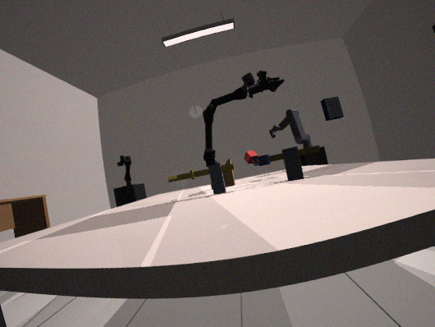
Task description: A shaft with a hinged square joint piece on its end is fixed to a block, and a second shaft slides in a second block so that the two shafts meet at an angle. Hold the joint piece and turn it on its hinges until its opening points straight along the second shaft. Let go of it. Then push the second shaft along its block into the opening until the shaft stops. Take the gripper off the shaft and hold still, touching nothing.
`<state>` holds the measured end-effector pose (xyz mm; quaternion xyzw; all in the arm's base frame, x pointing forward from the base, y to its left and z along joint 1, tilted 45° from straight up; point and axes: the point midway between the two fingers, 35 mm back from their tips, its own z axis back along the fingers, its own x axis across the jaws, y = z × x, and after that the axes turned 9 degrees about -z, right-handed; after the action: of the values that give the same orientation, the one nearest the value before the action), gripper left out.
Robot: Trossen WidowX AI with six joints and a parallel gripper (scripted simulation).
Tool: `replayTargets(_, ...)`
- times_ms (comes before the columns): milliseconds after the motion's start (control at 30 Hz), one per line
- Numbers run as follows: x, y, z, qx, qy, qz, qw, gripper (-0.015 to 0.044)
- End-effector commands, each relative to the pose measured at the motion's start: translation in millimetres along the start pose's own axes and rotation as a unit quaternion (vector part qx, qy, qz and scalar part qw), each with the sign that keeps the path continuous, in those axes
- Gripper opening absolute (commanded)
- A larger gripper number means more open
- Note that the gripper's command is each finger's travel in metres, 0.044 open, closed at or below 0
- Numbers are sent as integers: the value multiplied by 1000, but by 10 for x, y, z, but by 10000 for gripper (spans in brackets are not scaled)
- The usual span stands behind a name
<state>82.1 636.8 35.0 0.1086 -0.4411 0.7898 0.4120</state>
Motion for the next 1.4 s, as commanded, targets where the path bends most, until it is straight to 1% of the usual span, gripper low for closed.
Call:
replayTargets(0,0,0,0,0,0,0,1000,426)
replayTargets(33,0,0,0,0,0,0,1000,440)
replayTargets(133,-139,-9,13,8,22,-9,1000,440)
replayTargets(367,-792,-25,148,46,126,-51,990,440)
replayTargets(633,-1501,0,451,86,246,-99,960,440)
replayTargets(967,-2268,82,1031,133,389,-155,898,440)
replayTargets(1367,-2939,212,1958,186,546,-210,790,440)
